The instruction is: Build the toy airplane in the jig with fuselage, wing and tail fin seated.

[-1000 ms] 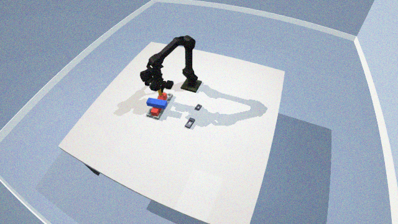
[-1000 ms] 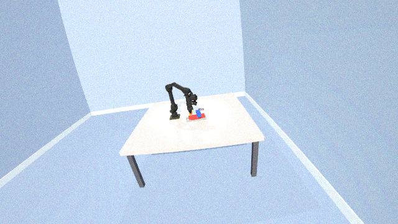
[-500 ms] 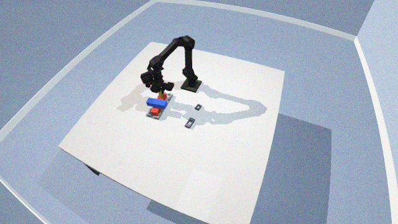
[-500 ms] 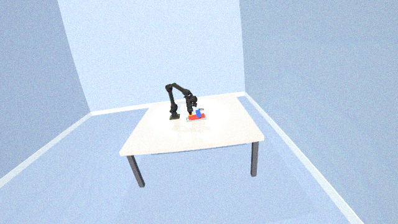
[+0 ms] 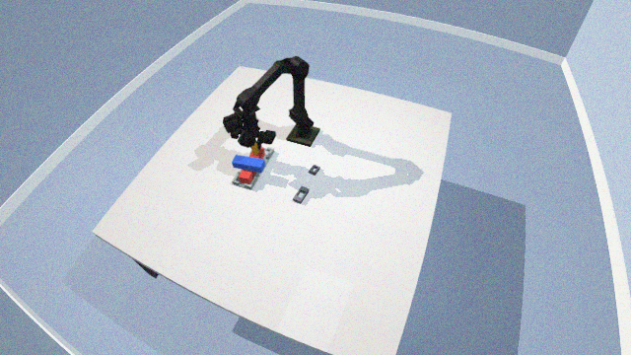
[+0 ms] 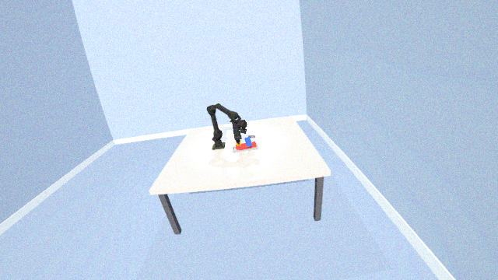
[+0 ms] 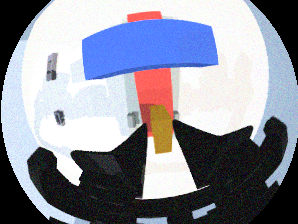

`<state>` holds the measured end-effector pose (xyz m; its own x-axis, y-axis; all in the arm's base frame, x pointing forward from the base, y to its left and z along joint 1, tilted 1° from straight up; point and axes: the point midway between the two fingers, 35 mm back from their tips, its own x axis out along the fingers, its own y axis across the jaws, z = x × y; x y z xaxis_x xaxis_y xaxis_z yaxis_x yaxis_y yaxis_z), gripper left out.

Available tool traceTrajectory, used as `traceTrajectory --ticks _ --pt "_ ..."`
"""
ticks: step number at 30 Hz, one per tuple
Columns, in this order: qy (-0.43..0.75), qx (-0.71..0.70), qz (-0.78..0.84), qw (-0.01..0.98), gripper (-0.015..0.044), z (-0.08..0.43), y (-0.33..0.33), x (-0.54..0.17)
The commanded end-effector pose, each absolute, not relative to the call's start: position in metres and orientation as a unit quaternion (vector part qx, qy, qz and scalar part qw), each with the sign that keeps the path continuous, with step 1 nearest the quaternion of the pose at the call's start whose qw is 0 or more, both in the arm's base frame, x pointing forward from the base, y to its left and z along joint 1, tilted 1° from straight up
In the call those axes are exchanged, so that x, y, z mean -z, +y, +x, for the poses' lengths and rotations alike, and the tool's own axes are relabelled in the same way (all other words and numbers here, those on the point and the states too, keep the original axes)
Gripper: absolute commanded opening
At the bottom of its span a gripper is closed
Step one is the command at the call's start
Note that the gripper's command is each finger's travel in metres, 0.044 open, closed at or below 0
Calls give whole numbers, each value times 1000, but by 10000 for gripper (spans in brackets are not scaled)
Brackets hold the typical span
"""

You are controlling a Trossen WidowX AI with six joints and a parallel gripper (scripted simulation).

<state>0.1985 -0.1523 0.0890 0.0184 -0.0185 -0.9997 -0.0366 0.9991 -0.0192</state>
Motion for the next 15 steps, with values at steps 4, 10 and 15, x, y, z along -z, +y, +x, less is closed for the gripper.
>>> traceTrajectory --ticks 4,10,15 --pt "700 -6 -20 713 260 199 -153 -89" --pt "701 -6 -21 713 260 201 -154 -108" --pt "702 -8 -22 712 260 199 -152 -171"
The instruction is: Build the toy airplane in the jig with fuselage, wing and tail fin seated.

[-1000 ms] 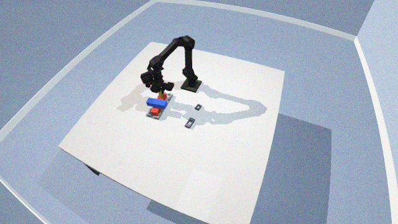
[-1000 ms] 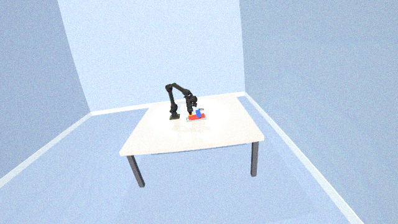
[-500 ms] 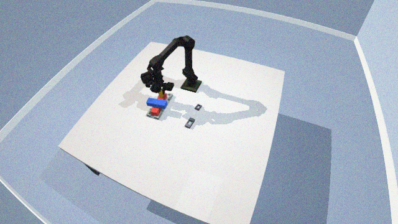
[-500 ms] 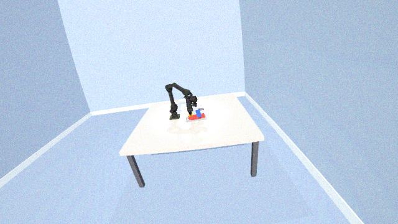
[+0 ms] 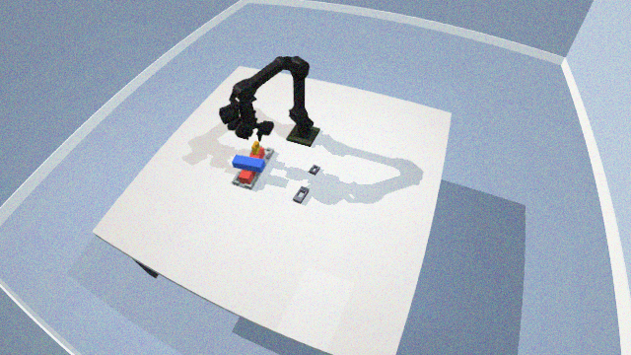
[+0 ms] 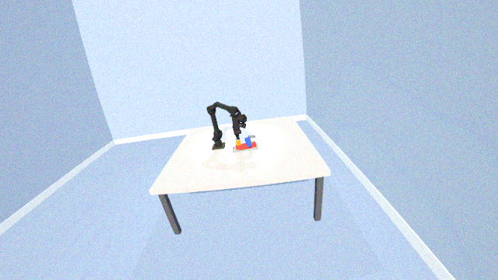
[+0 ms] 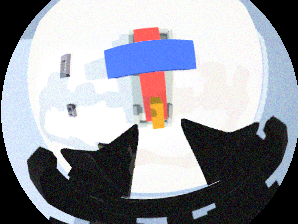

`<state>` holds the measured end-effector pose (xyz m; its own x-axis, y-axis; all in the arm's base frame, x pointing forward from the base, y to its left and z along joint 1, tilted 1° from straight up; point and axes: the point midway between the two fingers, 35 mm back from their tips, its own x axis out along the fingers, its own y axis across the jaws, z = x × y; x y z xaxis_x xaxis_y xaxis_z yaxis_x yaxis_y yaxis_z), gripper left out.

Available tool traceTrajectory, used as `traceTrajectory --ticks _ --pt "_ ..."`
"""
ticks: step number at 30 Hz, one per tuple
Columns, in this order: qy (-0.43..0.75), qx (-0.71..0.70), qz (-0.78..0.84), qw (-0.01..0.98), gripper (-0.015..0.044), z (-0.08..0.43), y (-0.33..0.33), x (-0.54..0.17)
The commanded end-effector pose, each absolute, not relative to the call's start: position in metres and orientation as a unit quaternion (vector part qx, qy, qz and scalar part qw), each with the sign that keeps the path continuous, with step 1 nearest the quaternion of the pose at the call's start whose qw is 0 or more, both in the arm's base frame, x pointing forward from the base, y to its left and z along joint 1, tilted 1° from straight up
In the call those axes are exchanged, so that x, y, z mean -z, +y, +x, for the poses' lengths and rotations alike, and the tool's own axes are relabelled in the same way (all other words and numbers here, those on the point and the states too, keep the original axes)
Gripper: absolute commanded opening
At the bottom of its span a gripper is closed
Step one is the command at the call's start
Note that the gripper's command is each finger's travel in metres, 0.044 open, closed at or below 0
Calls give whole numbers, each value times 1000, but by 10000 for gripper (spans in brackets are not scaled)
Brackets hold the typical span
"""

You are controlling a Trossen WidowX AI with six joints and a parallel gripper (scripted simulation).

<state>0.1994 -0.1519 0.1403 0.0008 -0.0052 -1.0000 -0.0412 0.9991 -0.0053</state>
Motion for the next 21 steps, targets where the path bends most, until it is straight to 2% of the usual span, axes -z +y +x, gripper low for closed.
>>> traceTrajectory --ticks 1,21 --pt "702 -8 -22 712 260 198 -151 -178" --pt "702 -8 -22 712 260 200 -151 -180"
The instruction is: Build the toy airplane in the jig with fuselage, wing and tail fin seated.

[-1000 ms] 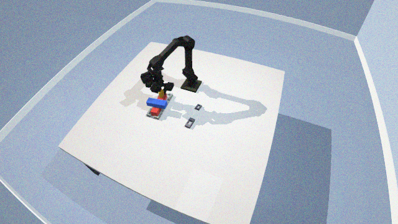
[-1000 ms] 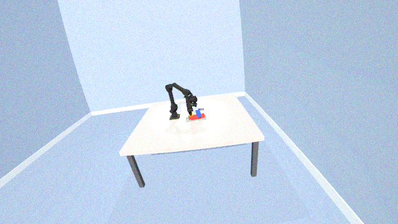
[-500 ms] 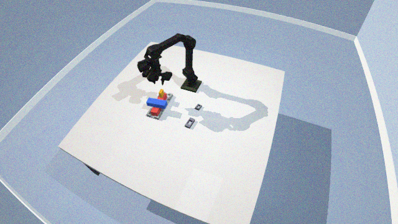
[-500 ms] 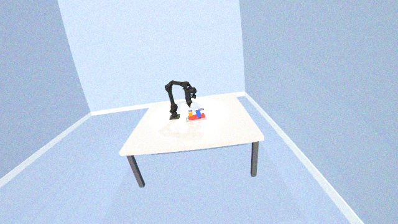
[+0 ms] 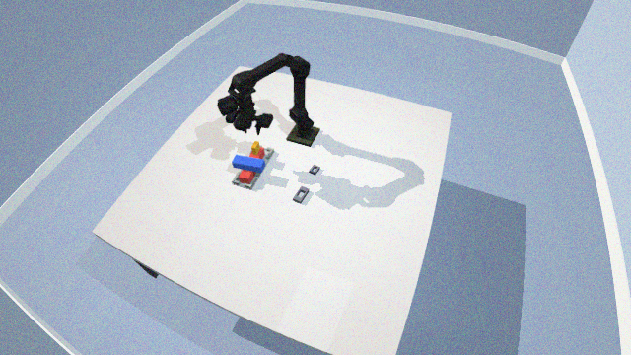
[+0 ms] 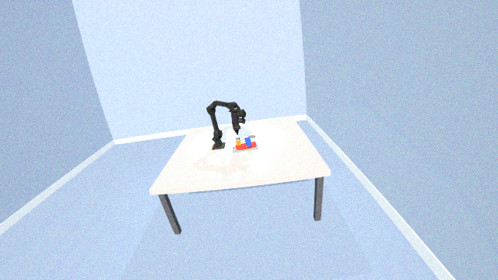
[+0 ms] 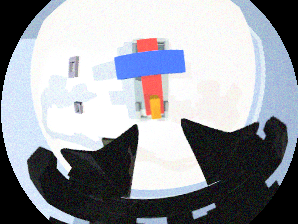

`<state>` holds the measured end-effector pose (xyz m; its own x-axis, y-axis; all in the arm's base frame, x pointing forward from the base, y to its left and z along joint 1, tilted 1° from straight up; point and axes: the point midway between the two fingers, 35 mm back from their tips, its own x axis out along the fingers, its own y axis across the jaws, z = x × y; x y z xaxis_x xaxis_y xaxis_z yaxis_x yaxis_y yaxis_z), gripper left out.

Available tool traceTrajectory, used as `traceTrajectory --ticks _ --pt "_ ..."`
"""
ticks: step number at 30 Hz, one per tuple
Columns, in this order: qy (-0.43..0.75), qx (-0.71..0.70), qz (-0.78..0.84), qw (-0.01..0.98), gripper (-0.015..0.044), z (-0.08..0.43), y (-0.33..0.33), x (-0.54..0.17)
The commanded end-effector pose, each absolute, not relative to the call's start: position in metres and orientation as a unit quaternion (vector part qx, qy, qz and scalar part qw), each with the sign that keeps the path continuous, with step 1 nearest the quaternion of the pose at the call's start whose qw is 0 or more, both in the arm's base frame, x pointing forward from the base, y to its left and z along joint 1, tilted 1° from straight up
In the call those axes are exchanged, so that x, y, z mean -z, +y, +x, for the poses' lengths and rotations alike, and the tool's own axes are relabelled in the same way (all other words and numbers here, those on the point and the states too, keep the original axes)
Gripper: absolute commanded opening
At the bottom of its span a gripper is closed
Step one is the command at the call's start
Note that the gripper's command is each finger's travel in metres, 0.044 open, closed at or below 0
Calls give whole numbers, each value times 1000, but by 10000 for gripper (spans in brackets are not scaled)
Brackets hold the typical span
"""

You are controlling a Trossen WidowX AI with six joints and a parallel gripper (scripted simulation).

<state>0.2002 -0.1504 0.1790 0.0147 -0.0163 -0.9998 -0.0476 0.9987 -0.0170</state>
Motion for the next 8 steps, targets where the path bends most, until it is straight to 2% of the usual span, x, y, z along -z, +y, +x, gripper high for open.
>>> traceTrajectory --ticks 1,8 --pt "702 -8 -22 712 260 200 -151 -180" --pt "702 -8 -22 712 260 200 -150 -180"
